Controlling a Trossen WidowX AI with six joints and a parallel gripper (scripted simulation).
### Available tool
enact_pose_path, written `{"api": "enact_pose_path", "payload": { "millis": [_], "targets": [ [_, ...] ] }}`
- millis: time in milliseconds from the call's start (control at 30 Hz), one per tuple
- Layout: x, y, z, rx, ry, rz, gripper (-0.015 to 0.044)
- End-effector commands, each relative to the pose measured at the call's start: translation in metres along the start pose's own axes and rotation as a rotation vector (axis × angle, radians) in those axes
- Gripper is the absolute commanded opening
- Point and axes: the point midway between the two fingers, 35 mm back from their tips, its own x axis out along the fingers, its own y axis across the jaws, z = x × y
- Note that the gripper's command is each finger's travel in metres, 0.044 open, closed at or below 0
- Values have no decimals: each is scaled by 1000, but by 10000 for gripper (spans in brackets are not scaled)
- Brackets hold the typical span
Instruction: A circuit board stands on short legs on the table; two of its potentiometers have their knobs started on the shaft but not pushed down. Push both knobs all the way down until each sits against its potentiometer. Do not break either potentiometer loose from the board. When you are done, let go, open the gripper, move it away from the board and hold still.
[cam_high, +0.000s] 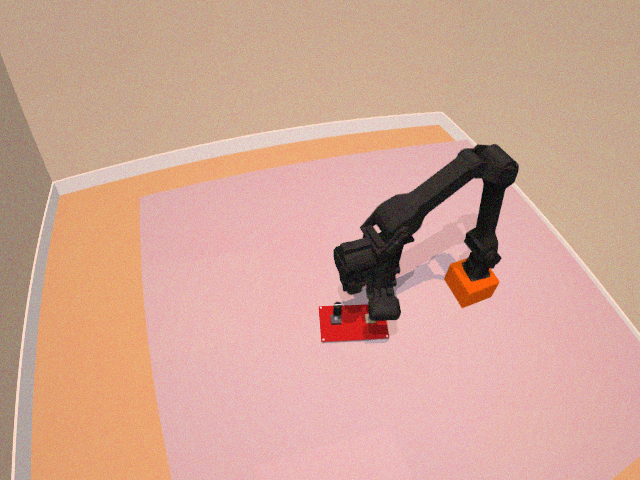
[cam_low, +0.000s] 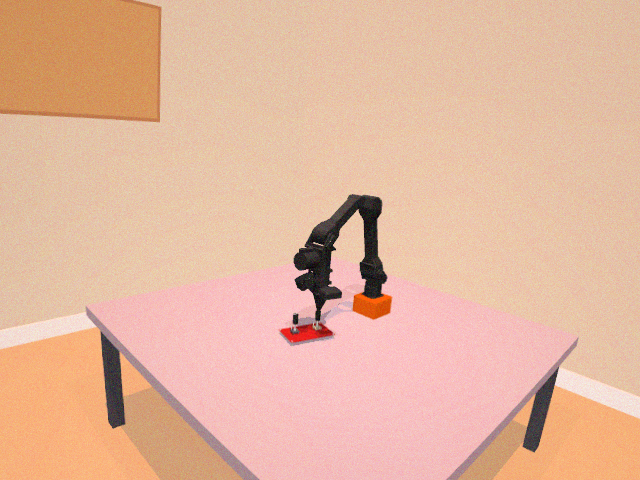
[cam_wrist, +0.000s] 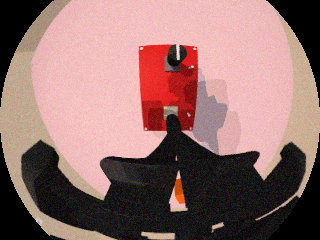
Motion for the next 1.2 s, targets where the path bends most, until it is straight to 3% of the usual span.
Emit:
{"api": "enact_pose_path", "payload": {
  "millis": [0,1167],
  "targets": [
    [1,-1,0,-4,-2,-4,0],
    [7,-1,0,-4,-2,-4,0]
  ]
}}
